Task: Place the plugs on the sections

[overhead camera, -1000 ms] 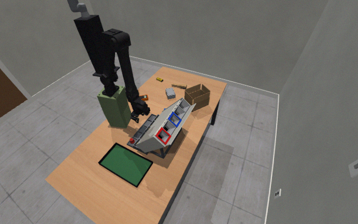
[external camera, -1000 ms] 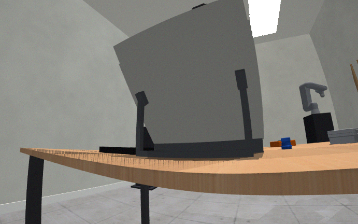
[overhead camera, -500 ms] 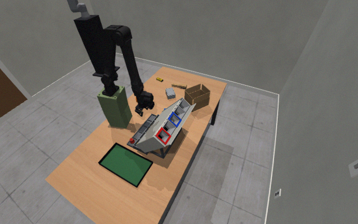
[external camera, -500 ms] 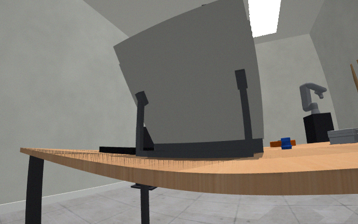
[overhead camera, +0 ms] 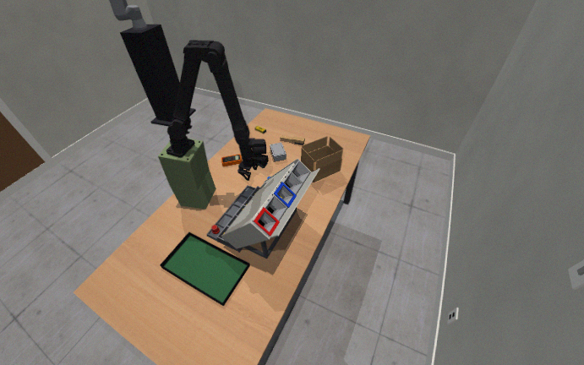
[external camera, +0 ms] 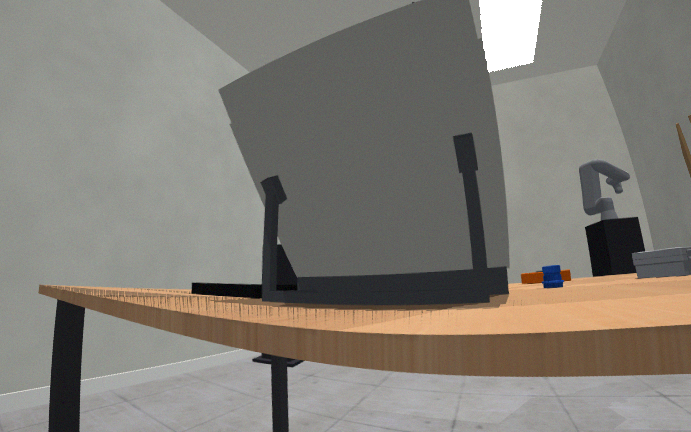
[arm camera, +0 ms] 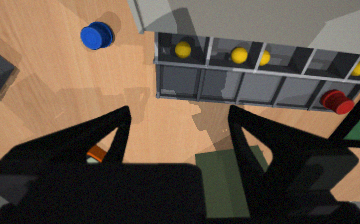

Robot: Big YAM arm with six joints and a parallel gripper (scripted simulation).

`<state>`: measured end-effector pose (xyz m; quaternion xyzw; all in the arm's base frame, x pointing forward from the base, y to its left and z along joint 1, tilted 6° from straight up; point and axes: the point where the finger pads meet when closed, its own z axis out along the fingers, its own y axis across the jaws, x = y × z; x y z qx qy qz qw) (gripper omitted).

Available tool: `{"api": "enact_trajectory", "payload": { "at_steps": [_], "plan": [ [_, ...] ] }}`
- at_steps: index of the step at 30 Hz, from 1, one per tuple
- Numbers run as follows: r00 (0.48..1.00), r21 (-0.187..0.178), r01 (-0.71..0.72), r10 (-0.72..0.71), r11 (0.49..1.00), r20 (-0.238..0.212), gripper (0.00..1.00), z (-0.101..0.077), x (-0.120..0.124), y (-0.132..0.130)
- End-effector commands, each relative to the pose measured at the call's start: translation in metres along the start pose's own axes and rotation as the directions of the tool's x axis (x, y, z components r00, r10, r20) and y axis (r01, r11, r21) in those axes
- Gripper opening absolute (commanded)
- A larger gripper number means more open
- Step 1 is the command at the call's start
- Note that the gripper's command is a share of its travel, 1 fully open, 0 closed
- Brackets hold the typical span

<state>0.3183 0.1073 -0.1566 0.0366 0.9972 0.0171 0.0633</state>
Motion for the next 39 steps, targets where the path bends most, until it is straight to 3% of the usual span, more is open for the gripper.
{"api": "enact_trajectory", "payload": {
  "at_steps": [1,20,39],
  "plan": [
    [0.999,0.012,-0.048,0.048,0.999,-0.014,0.87,0.013,-0.006,0.025],
    [0.996,0.010,-0.087,0.087,0.996,-0.007,0.87,0.040,-0.037,0.129],
    [0.999,-0.007,-0.052,0.052,0.999,0.008,0.87,0.040,-0.037,0.129]
  ]
}}
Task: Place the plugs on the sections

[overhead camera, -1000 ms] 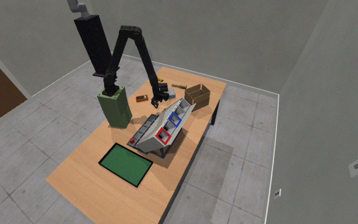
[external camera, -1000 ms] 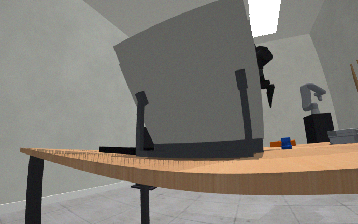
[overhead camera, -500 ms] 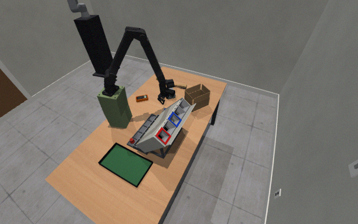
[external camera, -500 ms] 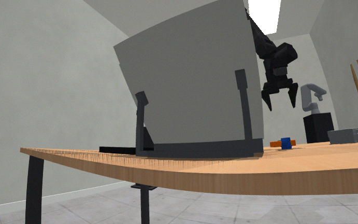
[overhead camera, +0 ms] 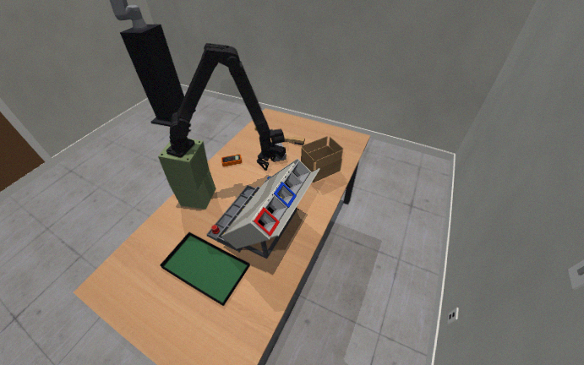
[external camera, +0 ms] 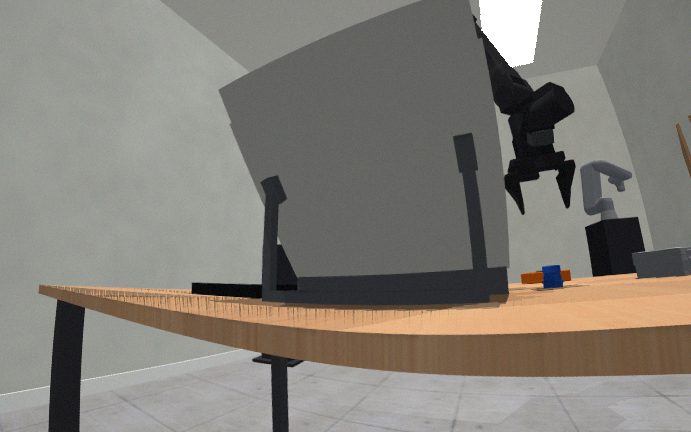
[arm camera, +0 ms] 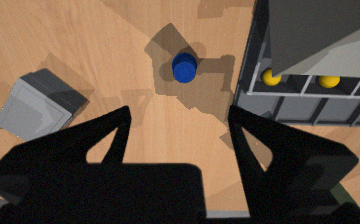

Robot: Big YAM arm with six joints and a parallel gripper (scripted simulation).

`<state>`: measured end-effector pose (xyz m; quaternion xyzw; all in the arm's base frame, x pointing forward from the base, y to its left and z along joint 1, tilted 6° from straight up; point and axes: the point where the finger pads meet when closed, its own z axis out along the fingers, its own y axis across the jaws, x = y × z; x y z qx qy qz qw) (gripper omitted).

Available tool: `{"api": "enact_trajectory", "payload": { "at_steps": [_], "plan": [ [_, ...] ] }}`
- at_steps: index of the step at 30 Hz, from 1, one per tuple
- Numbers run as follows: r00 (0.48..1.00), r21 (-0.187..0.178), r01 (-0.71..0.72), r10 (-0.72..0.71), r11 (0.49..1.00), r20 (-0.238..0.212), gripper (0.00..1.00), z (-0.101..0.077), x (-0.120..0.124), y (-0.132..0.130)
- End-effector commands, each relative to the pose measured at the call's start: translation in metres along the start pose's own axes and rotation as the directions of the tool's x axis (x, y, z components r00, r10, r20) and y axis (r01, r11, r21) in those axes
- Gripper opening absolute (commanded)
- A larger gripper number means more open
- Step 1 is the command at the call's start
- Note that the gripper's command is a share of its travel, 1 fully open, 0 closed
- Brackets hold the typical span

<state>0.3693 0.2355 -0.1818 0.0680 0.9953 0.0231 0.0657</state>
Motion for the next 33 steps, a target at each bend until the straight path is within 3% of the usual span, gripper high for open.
{"api": "enact_trajectory", "payload": {
  "at_steps": [1,33],
  "plan": [
    [1.000,0.000,0.010,-0.010,1.000,0.004,0.87,0.0043,0.0008,-0.0013],
    [1.000,-0.015,0.002,-0.001,1.000,0.018,0.87,0.0052,0.0004,0.0002]
  ]
}}
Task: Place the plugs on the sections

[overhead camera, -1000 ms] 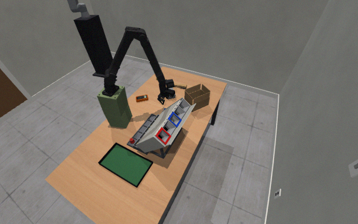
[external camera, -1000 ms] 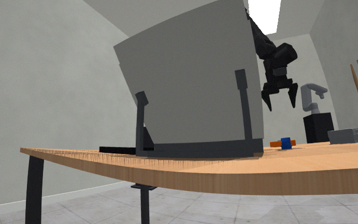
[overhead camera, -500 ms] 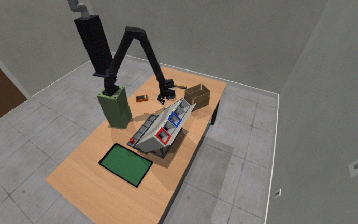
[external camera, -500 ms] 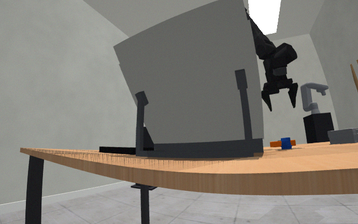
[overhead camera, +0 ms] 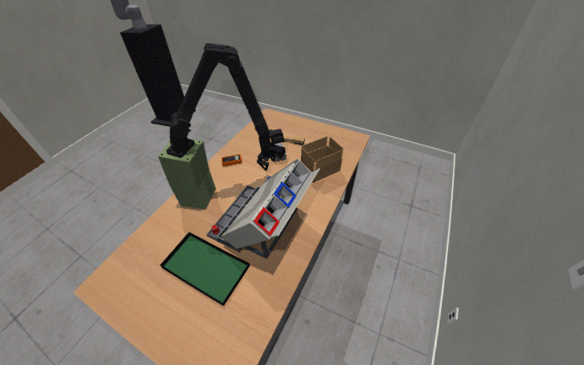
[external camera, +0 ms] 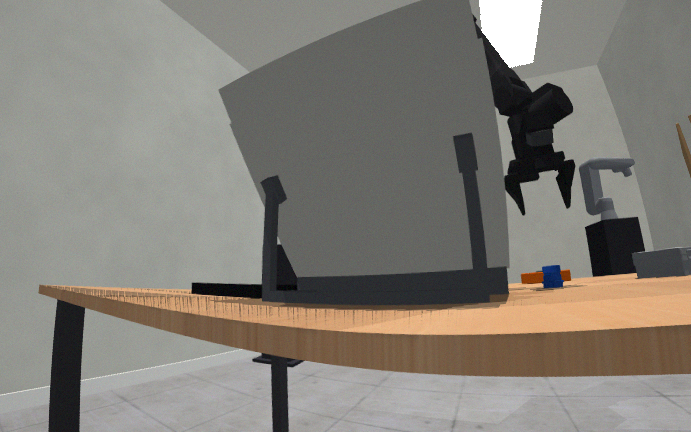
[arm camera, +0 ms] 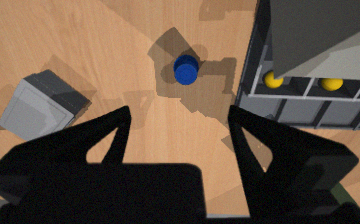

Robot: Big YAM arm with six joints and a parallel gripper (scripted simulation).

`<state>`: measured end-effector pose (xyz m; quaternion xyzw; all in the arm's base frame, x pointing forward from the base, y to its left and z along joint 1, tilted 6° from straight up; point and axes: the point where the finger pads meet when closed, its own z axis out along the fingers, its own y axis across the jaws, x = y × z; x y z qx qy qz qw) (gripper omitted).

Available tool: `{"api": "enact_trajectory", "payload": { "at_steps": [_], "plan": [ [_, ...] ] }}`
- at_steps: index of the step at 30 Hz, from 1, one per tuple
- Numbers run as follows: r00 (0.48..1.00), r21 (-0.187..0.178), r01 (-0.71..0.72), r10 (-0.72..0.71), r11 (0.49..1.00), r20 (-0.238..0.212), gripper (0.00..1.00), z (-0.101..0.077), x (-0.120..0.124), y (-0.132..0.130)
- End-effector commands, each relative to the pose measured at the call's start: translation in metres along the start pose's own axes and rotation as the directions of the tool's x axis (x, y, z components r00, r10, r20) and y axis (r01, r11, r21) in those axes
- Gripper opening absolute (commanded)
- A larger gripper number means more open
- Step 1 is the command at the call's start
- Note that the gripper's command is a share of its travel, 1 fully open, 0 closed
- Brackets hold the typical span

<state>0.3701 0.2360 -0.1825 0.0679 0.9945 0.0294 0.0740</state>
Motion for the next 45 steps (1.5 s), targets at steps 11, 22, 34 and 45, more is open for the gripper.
{"api": "enact_trajectory", "payload": {
  "at_steps": [11,22,34,45],
  "plan": [
    [1.000,-0.006,0.002,-0.002,1.000,0.008,0.87,0.004,0.001,-0.001],
    [1.000,0.002,-0.004,0.004,1.000,0.000,0.87,0.005,0.002,-0.002],
    [0.999,0.031,-0.021,0.021,0.999,-0.027,0.87,0.008,0.005,-0.003],
    [1.000,0.017,-0.013,0.013,1.000,-0.016,0.87,0.066,0.004,-0.003]
  ]
}}
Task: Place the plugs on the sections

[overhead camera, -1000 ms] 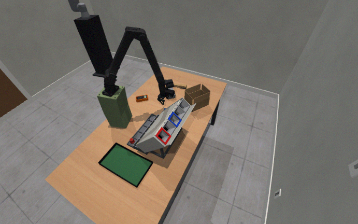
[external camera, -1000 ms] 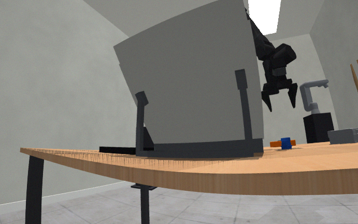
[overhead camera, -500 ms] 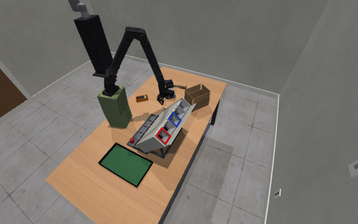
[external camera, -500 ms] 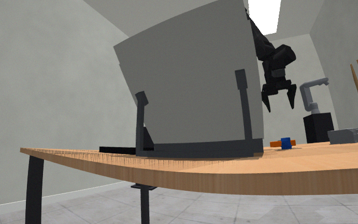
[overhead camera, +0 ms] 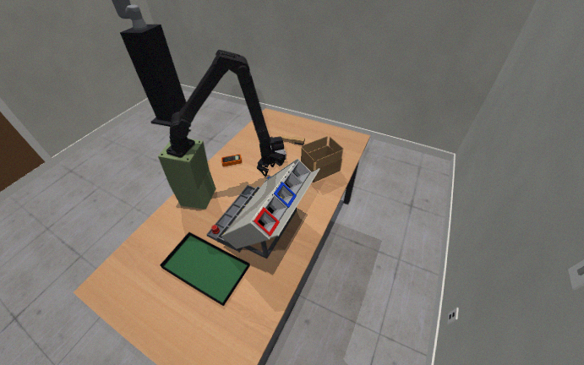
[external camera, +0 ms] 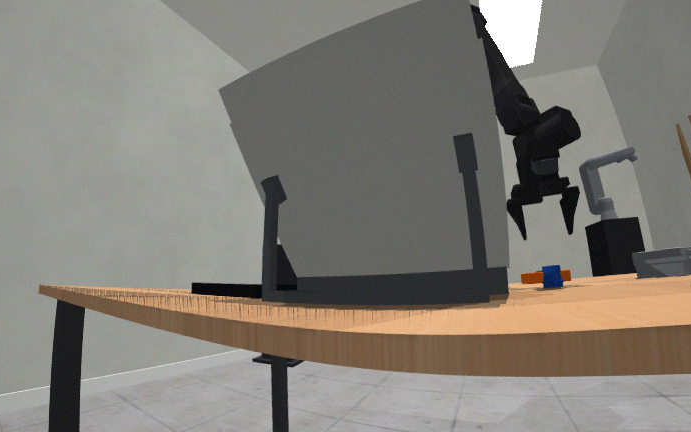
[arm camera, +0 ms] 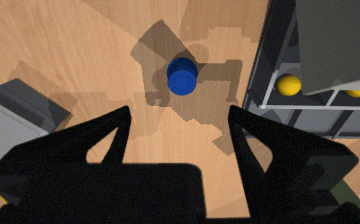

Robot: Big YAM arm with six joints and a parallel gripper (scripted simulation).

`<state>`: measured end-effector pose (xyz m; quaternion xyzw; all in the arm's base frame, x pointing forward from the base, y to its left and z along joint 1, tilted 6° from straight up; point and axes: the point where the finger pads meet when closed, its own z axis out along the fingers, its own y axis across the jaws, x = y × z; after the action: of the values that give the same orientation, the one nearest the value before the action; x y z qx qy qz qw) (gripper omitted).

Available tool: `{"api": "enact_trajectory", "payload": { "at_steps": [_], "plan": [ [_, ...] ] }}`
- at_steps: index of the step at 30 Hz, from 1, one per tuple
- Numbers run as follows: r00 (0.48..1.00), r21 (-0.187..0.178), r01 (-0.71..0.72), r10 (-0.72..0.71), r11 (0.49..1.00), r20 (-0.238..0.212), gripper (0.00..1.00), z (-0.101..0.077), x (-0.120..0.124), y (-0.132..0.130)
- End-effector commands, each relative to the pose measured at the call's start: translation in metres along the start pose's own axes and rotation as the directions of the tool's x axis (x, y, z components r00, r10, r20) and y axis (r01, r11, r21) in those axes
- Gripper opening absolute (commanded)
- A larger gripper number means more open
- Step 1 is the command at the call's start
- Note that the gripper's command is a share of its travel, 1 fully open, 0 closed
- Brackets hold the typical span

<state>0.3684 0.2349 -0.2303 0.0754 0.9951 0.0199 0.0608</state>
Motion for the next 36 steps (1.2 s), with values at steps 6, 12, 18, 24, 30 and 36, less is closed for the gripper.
{"api": "enact_trajectory", "payload": {
  "at_steps": [6,12,18,24,30,36],
  "plan": [
    [1.000,-0.011,0.005,-0.005,1.000,0.014,0.87,0.048,-0.006,0.002],
    [1.000,-0.009,0.005,-0.004,1.000,0.011,0.87,0.047,-0.006,0.002],
    [1.000,-0.006,0.004,-0.004,1.000,0.008,0.87,0.047,-0.005,0.002],
    [1.000,-0.005,0.004,-0.004,1.000,0.006,0.87,0.047,-0.005,0.002],
    [1.000,-0.004,0.005,-0.005,1.000,0.006,0.87,0.057,-0.005,0.001],
    [1.000,-0.004,0.006,-0.006,1.000,0.005,0.87,0.068,-0.004,0.001]
  ]
}}
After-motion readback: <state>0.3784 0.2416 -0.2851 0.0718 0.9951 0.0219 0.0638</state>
